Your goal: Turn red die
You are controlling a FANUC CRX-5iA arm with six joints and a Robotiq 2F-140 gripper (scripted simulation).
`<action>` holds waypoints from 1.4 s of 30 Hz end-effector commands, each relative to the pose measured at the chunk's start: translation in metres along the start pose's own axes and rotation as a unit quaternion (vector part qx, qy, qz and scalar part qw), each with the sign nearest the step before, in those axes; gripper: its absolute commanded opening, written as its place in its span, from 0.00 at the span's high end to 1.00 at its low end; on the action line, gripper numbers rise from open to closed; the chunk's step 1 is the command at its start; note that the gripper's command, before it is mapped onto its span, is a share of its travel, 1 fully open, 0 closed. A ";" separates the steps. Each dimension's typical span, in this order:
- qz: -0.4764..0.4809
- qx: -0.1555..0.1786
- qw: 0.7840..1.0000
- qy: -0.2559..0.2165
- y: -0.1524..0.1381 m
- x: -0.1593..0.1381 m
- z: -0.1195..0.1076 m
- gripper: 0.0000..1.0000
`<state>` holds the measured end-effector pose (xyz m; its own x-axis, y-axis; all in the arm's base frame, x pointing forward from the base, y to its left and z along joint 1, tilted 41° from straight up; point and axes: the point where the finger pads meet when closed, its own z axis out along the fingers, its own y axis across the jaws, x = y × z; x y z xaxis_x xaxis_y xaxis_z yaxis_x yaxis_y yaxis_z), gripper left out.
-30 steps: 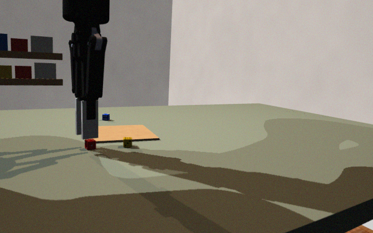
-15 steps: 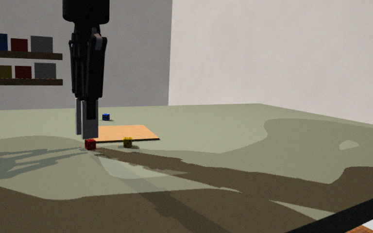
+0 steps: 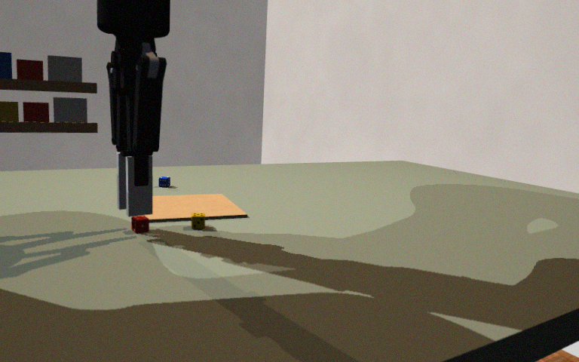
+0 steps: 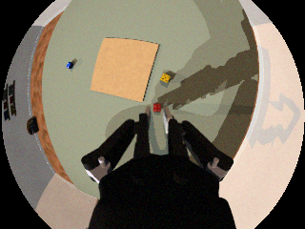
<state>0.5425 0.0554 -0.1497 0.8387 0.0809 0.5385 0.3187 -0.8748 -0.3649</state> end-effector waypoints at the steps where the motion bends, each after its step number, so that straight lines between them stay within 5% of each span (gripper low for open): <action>1: 0.000 0.000 1.000 0.000 0.000 0.000 0.000 0.81; 42: 0.000 0.000 1.000 0.000 0.000 0.000 0.020 0.81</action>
<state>0.5513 0.0649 -0.1648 0.8387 0.0809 0.5385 0.3186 -0.8748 -0.3649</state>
